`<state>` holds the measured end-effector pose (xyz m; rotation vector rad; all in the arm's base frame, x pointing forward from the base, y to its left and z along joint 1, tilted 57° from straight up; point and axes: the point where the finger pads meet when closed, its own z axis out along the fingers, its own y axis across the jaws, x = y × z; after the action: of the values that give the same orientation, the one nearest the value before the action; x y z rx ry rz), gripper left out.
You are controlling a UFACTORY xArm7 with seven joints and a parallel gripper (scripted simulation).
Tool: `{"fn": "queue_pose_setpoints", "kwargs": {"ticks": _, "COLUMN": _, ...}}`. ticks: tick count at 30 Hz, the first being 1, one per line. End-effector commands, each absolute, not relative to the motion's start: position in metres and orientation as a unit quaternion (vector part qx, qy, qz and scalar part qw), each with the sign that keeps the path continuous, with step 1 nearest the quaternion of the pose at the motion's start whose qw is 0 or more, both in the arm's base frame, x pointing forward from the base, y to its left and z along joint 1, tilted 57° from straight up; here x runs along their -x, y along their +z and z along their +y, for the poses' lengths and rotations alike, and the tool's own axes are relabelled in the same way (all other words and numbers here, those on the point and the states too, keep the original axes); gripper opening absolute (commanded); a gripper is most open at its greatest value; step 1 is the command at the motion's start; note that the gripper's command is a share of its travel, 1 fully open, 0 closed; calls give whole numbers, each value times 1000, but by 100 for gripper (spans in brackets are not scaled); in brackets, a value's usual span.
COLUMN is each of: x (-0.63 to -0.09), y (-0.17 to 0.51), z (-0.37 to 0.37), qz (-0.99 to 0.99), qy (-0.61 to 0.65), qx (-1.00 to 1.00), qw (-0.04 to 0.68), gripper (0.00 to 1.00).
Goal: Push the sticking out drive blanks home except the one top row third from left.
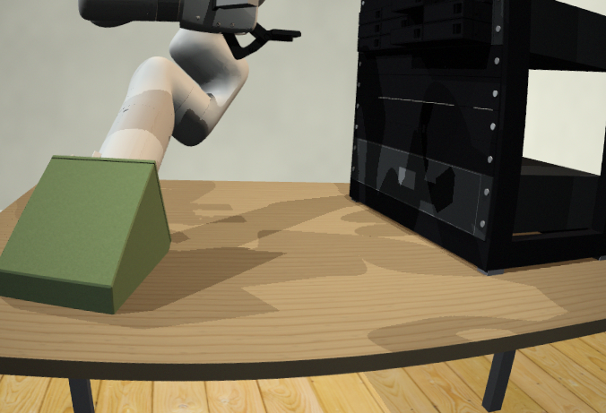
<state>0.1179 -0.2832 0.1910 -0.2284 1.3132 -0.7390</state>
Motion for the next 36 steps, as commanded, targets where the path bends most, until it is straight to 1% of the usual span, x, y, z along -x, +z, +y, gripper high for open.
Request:
{"fn": "queue_pose_setpoints", "kwargs": {"ticks": 1, "x": -117, "y": 191, "z": -284, "qz": 595, "qy": -336, "qx": 104, "qw": 723, "gripper": 100}}
{"fn": "queue_pose_setpoints", "kwargs": {"ticks": 14, "x": -118, "y": 192, "z": -284, "qz": 595, "qy": -336, "qx": 104, "qw": 723, "gripper": 100}}
{"fn": "queue_pose_setpoints", "kwargs": {"ticks": 24, "x": -137, "y": 204, "z": -284, "qz": 595, "qy": -336, "qx": 104, "qw": 723, "gripper": 100}}
{"fn": "queue_pose_setpoints", "kwargs": {"ticks": 36, "x": -196, "y": 240, "z": -285, "qz": 595, "qy": -336, "qx": 104, "qw": 723, "gripper": 100}}
